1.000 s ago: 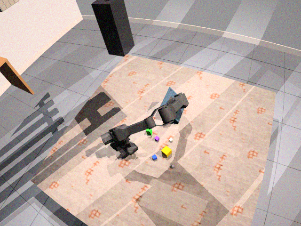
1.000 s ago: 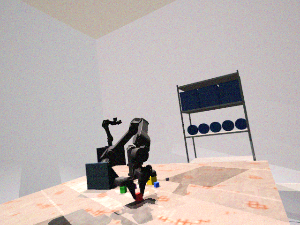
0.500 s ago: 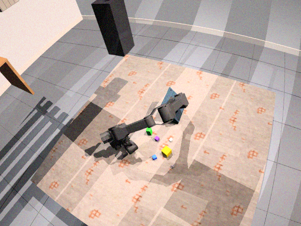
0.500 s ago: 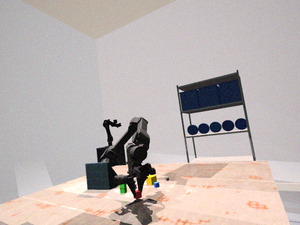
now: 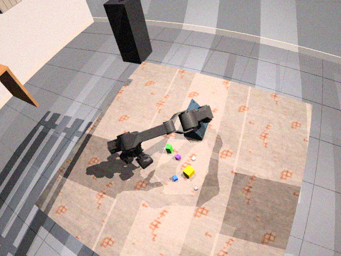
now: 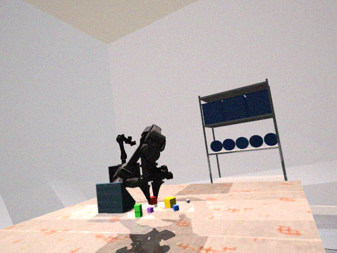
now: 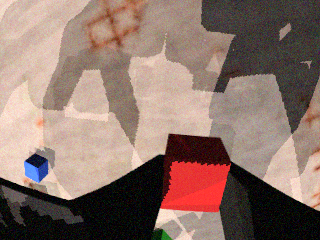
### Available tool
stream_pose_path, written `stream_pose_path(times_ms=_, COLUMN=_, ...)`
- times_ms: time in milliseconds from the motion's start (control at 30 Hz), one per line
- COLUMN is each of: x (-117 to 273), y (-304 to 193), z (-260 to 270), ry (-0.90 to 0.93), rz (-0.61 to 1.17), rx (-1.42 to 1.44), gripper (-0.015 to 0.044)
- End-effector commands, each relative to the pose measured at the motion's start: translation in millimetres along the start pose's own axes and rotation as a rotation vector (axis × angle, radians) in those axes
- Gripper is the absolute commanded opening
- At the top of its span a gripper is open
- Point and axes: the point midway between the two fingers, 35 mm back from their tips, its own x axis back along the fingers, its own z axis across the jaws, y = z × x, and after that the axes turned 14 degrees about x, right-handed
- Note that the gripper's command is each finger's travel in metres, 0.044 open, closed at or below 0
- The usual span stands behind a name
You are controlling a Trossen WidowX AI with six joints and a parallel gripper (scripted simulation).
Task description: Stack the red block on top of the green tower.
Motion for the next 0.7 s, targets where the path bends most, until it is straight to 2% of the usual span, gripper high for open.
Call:
stream_pose_path(times_ms=0, x=23.2, y=1.7, z=1.3, ry=-0.01, rz=-0.011, rx=0.013, gripper=0.0)
stream_pose_path(times_ms=167, x=40.0, y=1.4, z=1.3, ry=-0.011, rz=-0.011, rx=0.012, gripper=0.0)
stream_pose_path(times_ms=667, x=44.5, y=-15.0, z=6.2, ry=-0.012, rz=-0.011, rx=0.011, gripper=0.0)
